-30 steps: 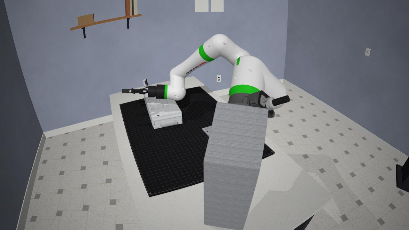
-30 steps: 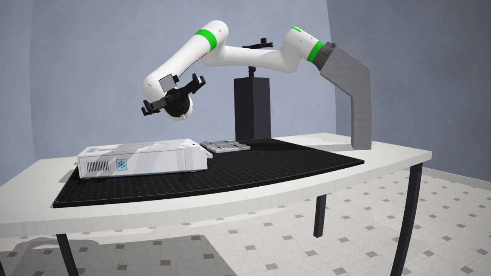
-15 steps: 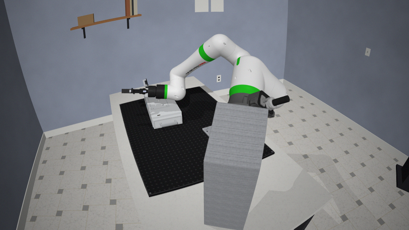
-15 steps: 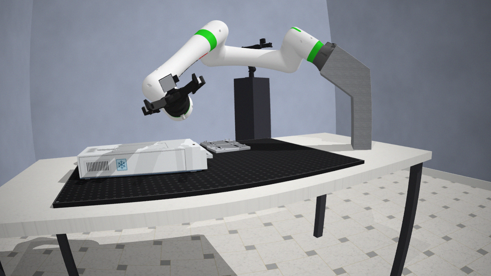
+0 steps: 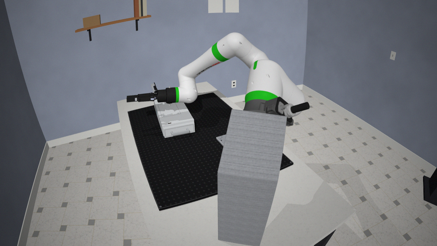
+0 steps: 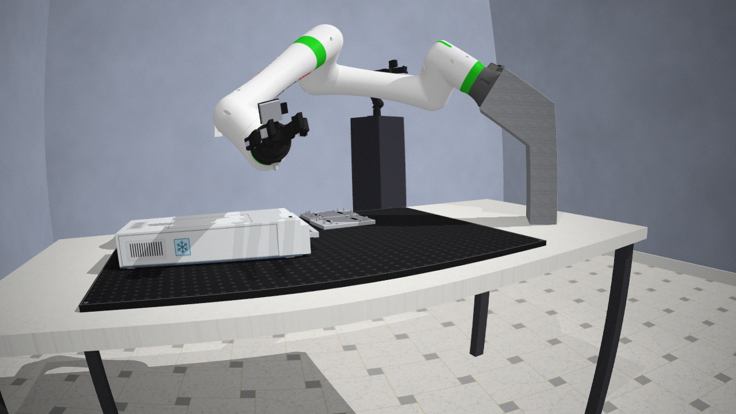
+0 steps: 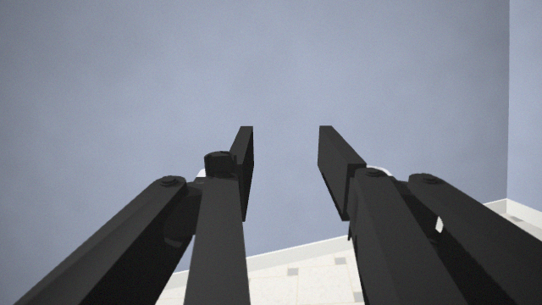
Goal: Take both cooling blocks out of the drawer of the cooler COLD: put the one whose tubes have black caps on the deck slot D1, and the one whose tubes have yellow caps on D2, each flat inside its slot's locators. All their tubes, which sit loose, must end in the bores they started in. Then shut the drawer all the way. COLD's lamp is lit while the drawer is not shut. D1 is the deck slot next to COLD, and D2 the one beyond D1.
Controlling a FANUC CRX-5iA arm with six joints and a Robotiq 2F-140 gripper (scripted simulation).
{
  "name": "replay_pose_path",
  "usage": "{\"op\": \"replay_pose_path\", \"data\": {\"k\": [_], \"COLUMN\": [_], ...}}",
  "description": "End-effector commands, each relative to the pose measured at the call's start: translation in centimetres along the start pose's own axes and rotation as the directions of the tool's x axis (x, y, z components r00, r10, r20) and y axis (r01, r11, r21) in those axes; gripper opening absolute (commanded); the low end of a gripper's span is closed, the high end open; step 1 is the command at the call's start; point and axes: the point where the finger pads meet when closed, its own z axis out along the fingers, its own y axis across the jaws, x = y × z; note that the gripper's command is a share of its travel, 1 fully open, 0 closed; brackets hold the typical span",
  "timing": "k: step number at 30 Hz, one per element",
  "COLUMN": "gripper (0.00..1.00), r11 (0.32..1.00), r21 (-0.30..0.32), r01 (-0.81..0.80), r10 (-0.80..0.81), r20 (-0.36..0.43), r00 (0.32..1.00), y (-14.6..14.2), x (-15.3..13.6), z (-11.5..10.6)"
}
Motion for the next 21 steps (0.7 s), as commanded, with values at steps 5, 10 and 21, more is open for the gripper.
{"op": "replay_pose_path", "data": {"k": [5, 10, 21], "gripper": [0.35, 0.35, 0.35], "r11": [0.994, 0.99, 0.962], "r21": [0.061, 0.079, 0.16], "r01": [0.087, 0.113, 0.222], "r10": [-0.088, -0.115, -0.23], "r20": [0.023, 0.028, 0.039], "r00": [0.996, 0.993, 0.972], "y": [-2.2, -4.2, -7.8], "x": [0.1, 0.1, 0.2], "z": [0.3, 0.4, 0.4]}}
